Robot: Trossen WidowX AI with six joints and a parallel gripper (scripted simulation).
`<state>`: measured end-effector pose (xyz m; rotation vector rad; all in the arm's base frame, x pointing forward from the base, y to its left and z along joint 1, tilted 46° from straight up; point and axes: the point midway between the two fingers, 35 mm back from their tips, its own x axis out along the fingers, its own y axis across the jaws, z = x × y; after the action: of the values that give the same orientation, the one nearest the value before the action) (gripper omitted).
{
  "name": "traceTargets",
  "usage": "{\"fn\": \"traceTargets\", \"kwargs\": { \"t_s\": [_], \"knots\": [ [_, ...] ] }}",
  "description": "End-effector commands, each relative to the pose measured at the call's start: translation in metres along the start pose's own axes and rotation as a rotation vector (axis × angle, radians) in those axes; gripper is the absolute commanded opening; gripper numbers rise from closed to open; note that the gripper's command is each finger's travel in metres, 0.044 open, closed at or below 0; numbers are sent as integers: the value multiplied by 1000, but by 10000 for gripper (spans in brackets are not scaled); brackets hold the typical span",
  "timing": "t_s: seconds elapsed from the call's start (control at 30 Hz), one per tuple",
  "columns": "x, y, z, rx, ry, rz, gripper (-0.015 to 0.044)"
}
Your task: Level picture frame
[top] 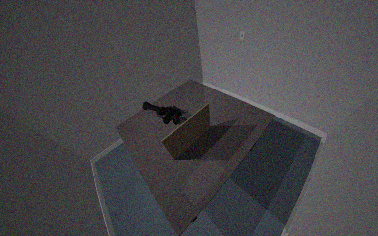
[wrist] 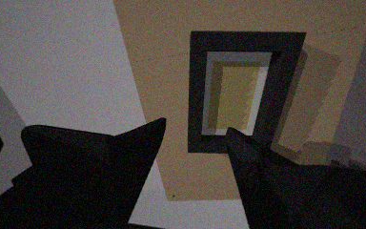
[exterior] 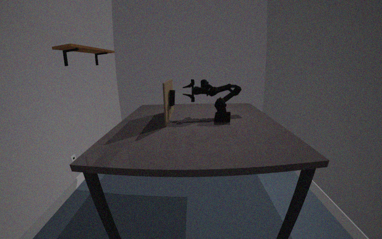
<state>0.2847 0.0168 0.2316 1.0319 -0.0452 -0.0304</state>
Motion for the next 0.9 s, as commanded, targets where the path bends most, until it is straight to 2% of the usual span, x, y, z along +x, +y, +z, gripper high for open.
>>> {"fn": "traceTargets", "kwargs": {
  "t_s": [0.0,0.1,0.33,0.87],
  "knots": [
    [-9,-5,-2,33,2,-5,260],
    [-5,9,-5,13,2,-3,260],
    [-28,51,-16,33,5,-10,260],
    [-29,52,-17,33,5,-10,260]
  ]
}}
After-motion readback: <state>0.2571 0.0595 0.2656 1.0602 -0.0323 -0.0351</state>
